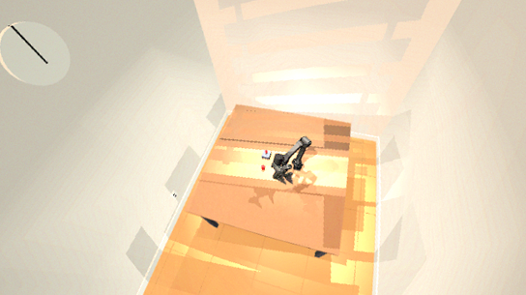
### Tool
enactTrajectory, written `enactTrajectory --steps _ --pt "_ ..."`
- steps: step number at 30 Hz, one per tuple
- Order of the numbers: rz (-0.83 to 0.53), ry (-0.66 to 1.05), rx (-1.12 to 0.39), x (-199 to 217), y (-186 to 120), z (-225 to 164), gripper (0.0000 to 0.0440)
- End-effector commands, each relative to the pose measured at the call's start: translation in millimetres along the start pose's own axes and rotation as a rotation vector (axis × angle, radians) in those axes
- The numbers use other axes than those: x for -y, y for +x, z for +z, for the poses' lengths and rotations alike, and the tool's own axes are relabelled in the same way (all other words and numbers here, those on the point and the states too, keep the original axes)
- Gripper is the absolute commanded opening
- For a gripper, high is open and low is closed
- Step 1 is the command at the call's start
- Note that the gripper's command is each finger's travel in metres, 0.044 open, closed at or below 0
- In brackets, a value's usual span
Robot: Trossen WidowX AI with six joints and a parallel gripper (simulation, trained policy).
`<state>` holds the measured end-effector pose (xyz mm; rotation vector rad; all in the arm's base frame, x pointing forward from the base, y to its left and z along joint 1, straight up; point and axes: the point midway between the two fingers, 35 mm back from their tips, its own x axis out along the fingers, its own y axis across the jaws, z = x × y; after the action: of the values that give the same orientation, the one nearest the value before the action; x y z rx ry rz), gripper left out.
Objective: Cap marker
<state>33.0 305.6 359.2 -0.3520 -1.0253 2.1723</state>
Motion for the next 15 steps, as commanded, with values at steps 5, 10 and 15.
enactTrajectory --steps 5,10,15 --pt "-0.013 0.042 -0.027 3 -4 -6 0.0280" --pt "-0.025 0.081 -0.056 5 -8 -11 0.0263" --pt "-0.036 0.122 -0.083 8 -13 -15 0.0278"
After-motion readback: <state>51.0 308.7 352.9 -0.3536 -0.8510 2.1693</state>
